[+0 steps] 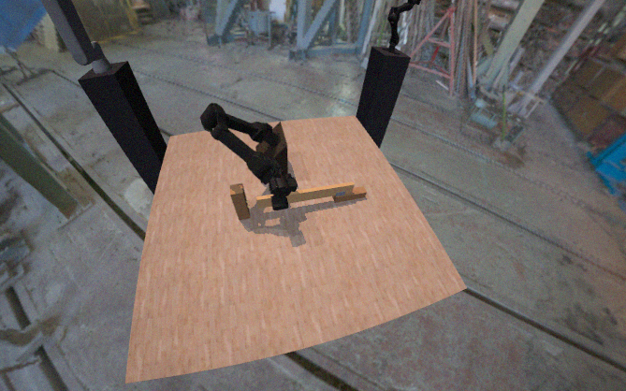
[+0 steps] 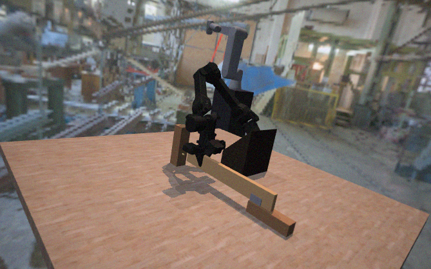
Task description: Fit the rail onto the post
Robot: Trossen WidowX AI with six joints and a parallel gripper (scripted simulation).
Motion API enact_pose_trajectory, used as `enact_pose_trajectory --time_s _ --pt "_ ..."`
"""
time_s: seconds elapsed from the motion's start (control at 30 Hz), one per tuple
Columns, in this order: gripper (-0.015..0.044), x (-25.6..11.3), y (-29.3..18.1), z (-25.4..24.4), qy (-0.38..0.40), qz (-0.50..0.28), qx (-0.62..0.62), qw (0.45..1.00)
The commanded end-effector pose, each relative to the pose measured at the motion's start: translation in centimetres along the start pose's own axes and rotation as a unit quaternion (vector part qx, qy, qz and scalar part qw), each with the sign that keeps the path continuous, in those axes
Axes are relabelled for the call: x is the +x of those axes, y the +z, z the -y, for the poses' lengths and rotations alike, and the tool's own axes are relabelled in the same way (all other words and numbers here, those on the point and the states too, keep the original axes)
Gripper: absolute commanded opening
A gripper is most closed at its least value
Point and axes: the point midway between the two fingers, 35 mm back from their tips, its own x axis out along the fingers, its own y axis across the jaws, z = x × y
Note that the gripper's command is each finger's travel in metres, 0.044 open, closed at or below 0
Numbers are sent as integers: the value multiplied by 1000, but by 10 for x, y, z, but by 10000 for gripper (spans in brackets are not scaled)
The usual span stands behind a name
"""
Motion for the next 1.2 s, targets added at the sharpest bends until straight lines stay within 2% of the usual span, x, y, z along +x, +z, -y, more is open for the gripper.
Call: enact_pose_trajectory --time_s 0.0,1.17 --pt "0 -3 -2 2 -6 0 0 1000" --pt "0 -3 -14 1 -6 -1 0 1000"
